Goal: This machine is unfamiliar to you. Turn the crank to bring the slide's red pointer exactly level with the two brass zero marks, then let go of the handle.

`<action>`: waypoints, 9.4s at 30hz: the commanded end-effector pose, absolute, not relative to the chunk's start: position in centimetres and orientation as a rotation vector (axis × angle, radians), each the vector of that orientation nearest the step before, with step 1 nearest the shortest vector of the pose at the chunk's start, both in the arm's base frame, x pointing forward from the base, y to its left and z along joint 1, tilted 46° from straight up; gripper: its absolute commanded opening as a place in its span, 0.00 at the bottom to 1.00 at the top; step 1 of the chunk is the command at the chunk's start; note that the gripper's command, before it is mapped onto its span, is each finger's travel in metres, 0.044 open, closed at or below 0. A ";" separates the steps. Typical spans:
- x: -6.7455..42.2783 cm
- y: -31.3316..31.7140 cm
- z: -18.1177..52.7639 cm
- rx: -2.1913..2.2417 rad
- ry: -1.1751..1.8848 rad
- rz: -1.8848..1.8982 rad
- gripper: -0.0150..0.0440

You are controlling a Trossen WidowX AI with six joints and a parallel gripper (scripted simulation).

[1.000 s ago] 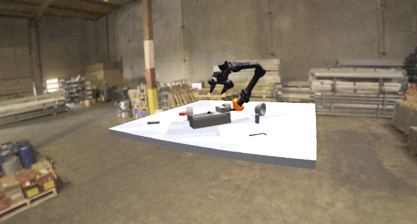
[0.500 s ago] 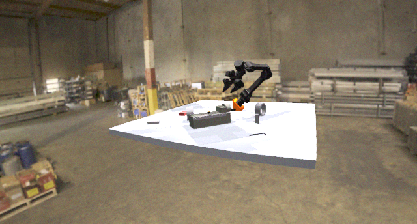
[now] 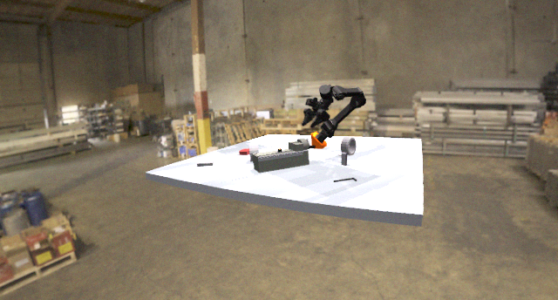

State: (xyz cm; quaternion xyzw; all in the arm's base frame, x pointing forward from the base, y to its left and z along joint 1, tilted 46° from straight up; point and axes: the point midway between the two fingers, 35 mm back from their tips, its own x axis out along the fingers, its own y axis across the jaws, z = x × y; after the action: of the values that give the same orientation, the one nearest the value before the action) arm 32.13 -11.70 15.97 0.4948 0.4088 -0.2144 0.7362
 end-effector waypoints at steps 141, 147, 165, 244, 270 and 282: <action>32.7 -4.5 8.8 1.095 0.901 -0.474 0.25; 32.8 -4.7 9.2 1.095 0.900 -0.474 0.25; 33.2 -4.9 10.1 1.095 0.900 -0.474 0.25; 33.2 -4.9 10.1 1.095 0.900 -0.474 0.25; 33.2 -4.9 10.0 1.095 0.900 -0.474 0.25; 33.2 -4.8 10.0 1.095 0.900 -0.474 0.25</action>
State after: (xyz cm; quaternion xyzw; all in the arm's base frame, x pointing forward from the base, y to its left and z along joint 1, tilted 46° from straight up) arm 33.14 -4.82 9.86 0.4974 0.4118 -0.2159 0.7324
